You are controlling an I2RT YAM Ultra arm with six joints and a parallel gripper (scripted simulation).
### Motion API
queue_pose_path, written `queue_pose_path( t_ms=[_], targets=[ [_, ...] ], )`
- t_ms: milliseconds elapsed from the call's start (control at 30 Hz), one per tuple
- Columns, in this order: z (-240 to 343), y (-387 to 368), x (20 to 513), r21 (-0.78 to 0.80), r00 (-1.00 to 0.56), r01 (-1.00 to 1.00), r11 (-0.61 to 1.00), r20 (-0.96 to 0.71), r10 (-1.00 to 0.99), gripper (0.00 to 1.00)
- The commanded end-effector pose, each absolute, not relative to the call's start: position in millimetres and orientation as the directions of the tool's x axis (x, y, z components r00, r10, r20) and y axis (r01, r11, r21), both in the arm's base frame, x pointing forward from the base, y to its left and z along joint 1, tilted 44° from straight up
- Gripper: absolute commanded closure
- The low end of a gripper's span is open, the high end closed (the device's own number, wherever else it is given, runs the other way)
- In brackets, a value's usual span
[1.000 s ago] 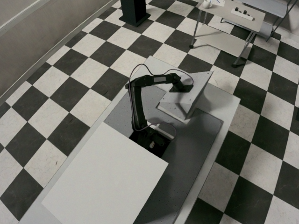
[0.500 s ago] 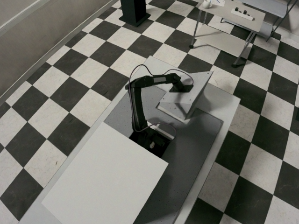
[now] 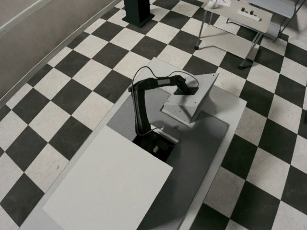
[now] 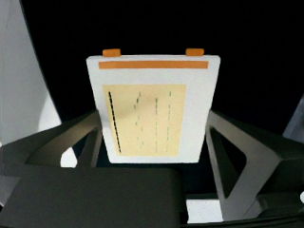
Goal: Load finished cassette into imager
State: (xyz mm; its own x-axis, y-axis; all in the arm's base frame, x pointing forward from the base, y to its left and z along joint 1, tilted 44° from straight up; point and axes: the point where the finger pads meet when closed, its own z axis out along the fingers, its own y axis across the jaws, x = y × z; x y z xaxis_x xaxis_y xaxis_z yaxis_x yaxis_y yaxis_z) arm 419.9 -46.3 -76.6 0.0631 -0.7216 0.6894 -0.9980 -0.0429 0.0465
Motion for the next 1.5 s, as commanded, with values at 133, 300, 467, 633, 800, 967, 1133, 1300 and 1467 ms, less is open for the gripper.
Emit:
queue_pose_path(
  t_ms=[133, 300, 467, 633, 800, 967, 1133, 1300, 1467],
  targets=[
    [-83.0, -39.8, 423.1, 0.047, 0.085, -0.996, -0.073, 0.692, -0.717, 1.0],
    [-77.9, -38.5, 421.8, 0.041, 0.085, -0.996, -0.079, 0.691, -0.717, 1.0],
    [-75.4, -37.8, 422.6, 0.034, 0.08, -0.996, -0.078, 0.69, -0.72, 1.0],
    [-72.7, -37.3, 423.4, 0.027, 0.076, -0.997, -0.078, 0.689, -0.721, 1.0],
    [-73.1, -36.8, 421.0, 0.037, 0.082, -0.996, -0.078, 0.685, -0.723, 1.0],
    [-73.3, -36.3, 419.9, 0.039, 0.082, -0.996, -0.076, 0.684, -0.725, 1.0],
    [-73.3, -36.0, 418.5, 0.042, 0.083, -0.996, -0.074, 0.682, -0.726, 1.0],
    [-73.3, -35.8, 418.0, 0.042, 0.082, -0.996, -0.072, 0.682, -0.726, 1.0],
    [-73.4, -35.7, 417.6, 0.043, 0.081, -0.997, -0.071, 0.683, -0.726, 1.0]
  ],
)
